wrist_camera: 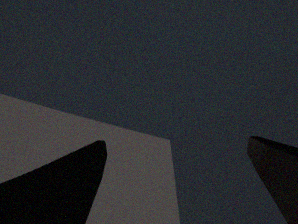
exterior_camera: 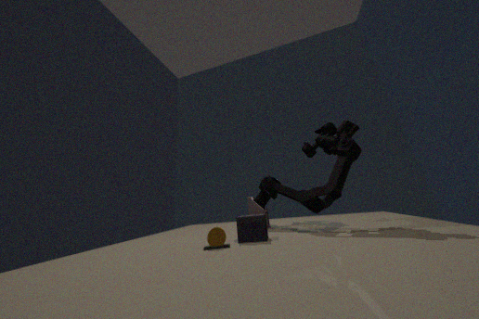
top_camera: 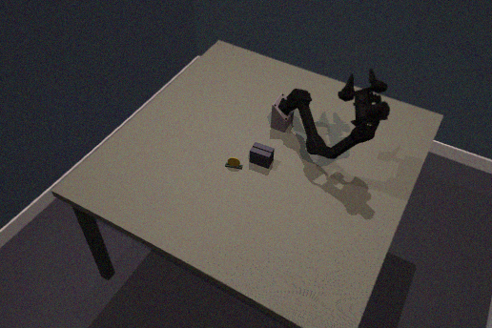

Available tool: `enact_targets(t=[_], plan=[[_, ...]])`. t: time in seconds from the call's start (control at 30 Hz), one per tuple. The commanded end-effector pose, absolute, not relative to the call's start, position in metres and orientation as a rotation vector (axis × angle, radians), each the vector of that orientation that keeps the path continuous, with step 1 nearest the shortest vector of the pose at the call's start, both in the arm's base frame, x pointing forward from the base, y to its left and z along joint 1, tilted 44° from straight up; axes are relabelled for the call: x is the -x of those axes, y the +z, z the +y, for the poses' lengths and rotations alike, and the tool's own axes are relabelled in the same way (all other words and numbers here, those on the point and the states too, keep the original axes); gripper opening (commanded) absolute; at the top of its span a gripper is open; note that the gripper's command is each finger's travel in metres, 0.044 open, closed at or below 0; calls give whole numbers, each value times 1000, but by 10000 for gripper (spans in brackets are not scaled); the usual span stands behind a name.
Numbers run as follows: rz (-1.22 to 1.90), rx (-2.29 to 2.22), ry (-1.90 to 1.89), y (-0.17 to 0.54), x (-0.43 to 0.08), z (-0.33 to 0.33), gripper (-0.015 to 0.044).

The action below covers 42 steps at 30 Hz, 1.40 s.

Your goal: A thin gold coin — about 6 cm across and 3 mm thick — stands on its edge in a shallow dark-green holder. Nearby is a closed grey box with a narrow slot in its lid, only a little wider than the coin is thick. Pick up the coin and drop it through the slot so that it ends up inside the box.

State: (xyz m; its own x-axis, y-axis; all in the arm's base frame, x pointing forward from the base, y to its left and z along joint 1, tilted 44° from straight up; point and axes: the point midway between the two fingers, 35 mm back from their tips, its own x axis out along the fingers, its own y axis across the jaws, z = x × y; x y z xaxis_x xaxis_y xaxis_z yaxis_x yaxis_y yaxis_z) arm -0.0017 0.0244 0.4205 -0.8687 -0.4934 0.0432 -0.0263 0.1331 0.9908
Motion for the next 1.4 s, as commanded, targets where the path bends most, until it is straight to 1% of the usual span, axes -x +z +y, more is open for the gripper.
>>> enact_targets(t=[0.0, 0.07, 0.27, 0.37, 0.5, 0.73, 0.97, 1.2, 1.37], plan=[[-2049, -515, -1790, 421, 3, 23, 374], [-1982, -614, -1816, 423, 15, 9, 321], [-1616, -1026, -1878, 421, 54, -63, 164], [-1411, -1208, -1886, 409, 64, -105, 161], [-1209, -1354, -1875, 394, 65, -143, 161], [-647, -1565, -1804, 353, 37, -227, 161], [-97, -1725, -1591, 294, -35, -292, 161], [384, -1788, -1338, 228, -125, -304, 161], [705, -1793, -1148, 176, -190, -298, 161]])
